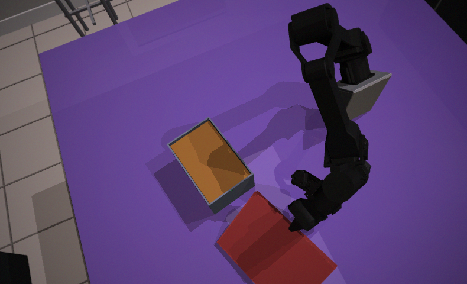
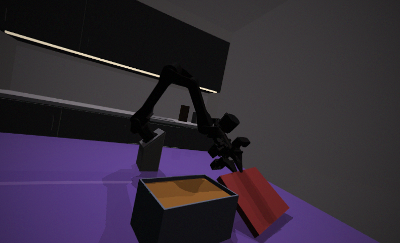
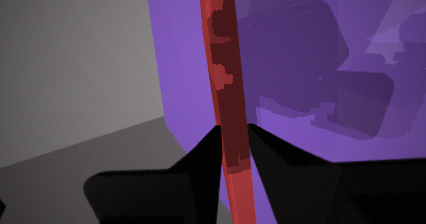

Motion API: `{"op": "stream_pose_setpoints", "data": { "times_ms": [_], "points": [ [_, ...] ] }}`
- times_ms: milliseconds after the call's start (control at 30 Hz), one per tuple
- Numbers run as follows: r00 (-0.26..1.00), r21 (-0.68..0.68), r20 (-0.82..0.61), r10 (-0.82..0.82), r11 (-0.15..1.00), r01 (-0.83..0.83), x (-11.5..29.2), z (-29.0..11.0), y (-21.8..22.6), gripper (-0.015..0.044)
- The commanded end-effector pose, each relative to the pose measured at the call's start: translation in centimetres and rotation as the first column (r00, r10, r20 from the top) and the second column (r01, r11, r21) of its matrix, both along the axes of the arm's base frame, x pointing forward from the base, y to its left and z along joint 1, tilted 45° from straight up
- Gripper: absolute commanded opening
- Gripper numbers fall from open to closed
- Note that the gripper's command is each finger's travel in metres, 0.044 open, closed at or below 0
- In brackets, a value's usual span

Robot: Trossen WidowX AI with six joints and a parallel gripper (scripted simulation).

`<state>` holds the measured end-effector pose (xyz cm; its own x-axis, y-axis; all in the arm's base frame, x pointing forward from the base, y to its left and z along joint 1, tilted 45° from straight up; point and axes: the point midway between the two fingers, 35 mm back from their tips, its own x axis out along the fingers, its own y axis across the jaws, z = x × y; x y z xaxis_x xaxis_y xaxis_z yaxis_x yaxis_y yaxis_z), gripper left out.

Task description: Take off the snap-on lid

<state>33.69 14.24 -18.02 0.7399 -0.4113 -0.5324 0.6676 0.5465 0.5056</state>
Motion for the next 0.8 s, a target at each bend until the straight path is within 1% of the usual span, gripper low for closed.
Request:
{"op": "stream_pose_setpoints", "data": {
  "times_ms": [0,767],
  "points": [
    [1.000,-0.008,-0.012,-0.019,1.000,0.019,-0.2,-0.5,-1.2,0.0000],
    [1.000,-0.009,-0.012,-0.019,1.000,0.019,-0.3,-1.9,-2.5,0.0000]
  ]
}}
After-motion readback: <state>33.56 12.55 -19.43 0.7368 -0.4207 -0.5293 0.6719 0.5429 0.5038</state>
